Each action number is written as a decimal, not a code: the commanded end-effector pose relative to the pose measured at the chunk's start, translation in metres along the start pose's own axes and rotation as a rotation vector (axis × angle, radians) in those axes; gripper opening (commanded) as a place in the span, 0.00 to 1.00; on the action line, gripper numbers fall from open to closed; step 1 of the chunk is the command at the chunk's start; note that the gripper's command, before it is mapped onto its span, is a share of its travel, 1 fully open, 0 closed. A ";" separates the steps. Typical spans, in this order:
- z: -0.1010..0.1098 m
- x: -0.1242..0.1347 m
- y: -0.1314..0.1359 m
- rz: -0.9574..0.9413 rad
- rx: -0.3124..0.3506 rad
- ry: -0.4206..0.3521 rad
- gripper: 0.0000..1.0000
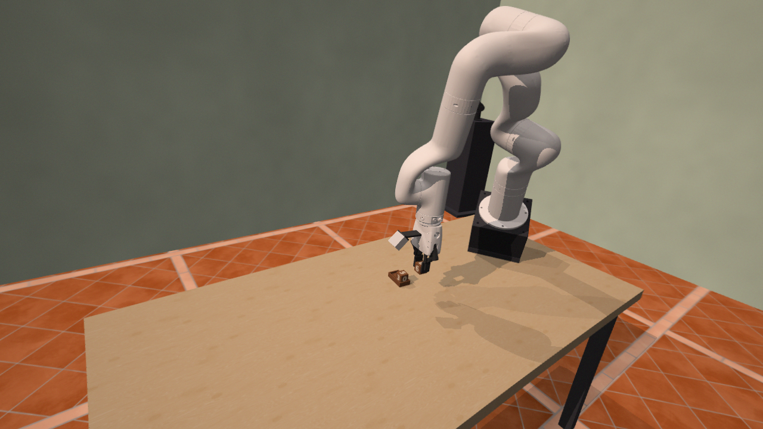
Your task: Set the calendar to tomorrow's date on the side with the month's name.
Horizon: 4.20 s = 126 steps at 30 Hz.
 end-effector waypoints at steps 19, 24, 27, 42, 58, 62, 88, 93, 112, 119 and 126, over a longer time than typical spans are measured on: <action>-0.033 -0.001 0.000 -0.002 -0.003 -0.007 0.29; -0.057 -0.002 0.000 -0.002 -0.003 -0.007 0.29; -0.071 -0.002 0.000 -0.002 -0.003 -0.007 0.29; -0.094 -0.002 0.000 -0.002 -0.003 -0.007 0.29; -0.094 -0.002 0.000 -0.002 -0.003 -0.007 0.29; -0.094 -0.002 0.000 -0.002 -0.003 -0.007 0.29; -0.094 -0.002 -0.001 -0.002 -0.003 -0.007 0.29; -0.094 -0.003 -0.001 -0.002 -0.003 -0.007 0.29; -0.094 -0.003 -0.001 -0.002 -0.003 -0.007 0.29; -0.095 -0.003 -0.001 -0.002 -0.003 -0.007 0.29; -0.096 -0.003 -0.001 -0.002 -0.003 -0.007 0.29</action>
Point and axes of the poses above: the point where the finger pads meet when closed, its own z axis back along the fingers, its own y axis across the jaws, x = y × z, the point moved 7 cm from there along z, back along the fingers, and after that the axes turned 2 degrees about z, right-handed, at the moved point
